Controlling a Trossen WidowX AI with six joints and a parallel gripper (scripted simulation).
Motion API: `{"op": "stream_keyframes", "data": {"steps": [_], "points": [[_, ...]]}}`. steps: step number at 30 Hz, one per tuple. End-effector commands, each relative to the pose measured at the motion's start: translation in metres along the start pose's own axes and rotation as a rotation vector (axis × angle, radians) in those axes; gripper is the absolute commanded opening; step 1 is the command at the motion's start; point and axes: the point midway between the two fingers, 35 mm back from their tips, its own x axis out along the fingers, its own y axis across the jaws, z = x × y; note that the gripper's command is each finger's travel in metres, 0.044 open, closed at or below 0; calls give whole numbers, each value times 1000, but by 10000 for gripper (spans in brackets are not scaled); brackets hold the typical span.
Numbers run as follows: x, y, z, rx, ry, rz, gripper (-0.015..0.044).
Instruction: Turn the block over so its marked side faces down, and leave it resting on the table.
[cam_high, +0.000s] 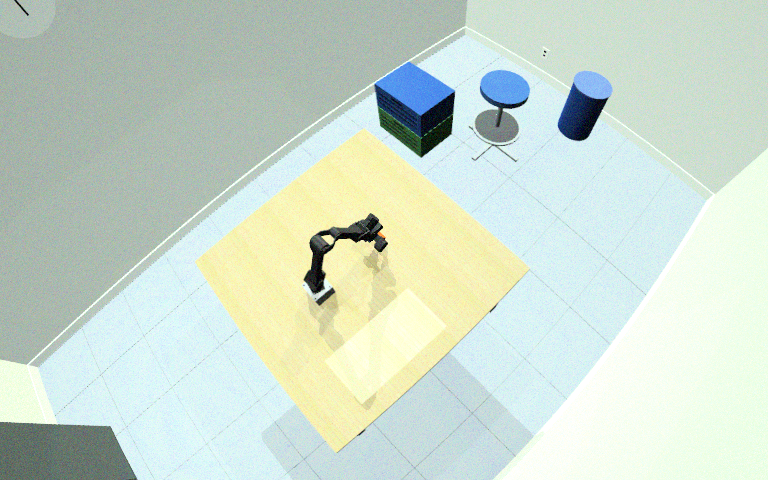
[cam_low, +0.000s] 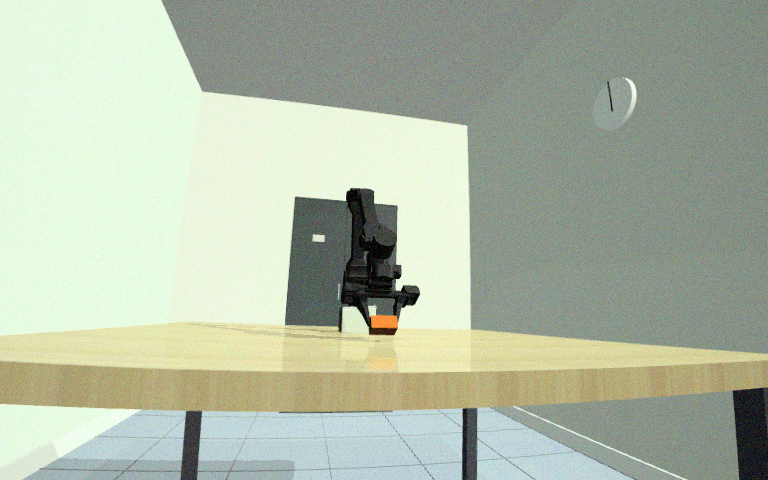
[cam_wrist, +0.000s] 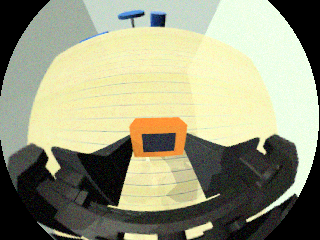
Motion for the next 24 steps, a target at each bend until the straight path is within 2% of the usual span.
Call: {"op": "stream_keyframes", "data": {"steps": [1,7,24], "points": [[-4,-1,0,-3,-56,-6,0],[-3,-1,0,-3,-75,-5,0],[30,1,-3,-2,-321,0,0]]}}
